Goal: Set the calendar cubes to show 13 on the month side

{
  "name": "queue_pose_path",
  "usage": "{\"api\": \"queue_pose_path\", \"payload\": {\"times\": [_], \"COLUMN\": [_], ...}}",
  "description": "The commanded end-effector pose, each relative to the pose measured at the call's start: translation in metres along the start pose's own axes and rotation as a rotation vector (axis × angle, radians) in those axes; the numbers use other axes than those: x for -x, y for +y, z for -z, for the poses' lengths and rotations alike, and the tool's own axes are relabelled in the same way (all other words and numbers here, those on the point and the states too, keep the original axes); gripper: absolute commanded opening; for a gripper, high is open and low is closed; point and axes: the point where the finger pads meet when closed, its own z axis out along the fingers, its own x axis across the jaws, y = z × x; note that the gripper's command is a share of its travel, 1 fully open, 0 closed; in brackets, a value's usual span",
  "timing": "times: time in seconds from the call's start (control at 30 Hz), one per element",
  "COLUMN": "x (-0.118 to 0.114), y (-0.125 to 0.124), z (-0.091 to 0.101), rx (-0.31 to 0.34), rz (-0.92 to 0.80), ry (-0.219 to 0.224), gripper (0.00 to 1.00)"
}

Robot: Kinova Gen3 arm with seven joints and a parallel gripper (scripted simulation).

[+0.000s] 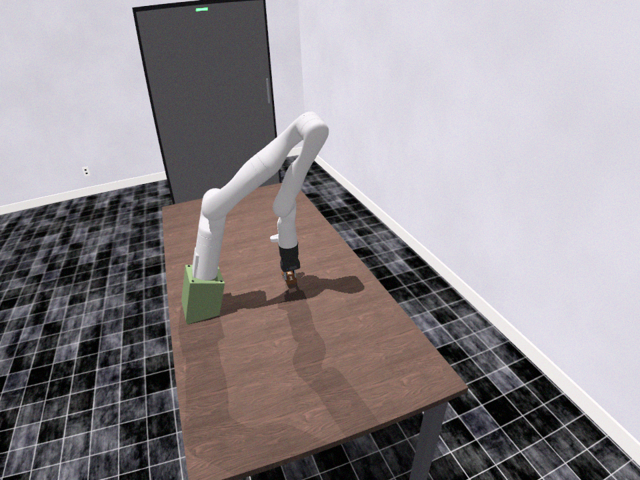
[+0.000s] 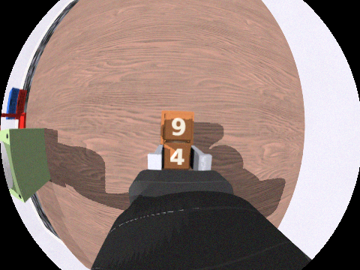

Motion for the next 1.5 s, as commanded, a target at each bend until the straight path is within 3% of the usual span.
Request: {"api": "queue_pose_path", "payload": {"times": [0.0, 0.17, 0.3, 0.43, 0.47, 0.53, 0.67, 1.17, 1.47], "x": [0.000, 0.000, 0.000, 0.000, 0.000, 0.000, 0.000, 0.000, 0.000], "y": [0.000, 0.000, 0.000, 0.000, 0.000, 0.000, 0.000, 0.000, 0.000], "z": [0.000, 0.000, 0.000, 0.000, 0.000, 0.000, 0.000, 0.002, 0.025], "rx": [0.000, 0.000, 0.000, 0.000, 0.000, 0.000, 0.000, 0.000, 0.000], "rz": [0.000, 0.000, 0.000, 0.000, 0.000, 0.000, 0.000, 0.000, 0.000], "ry": [0.001, 0.001, 0.001, 0.001, 0.001, 0.001, 0.001, 0.001, 0.001], "gripper": [0.60, 0.60, 0.72, 0.72, 0.78, 0.78, 0.90, 0.90, 0.90]}}
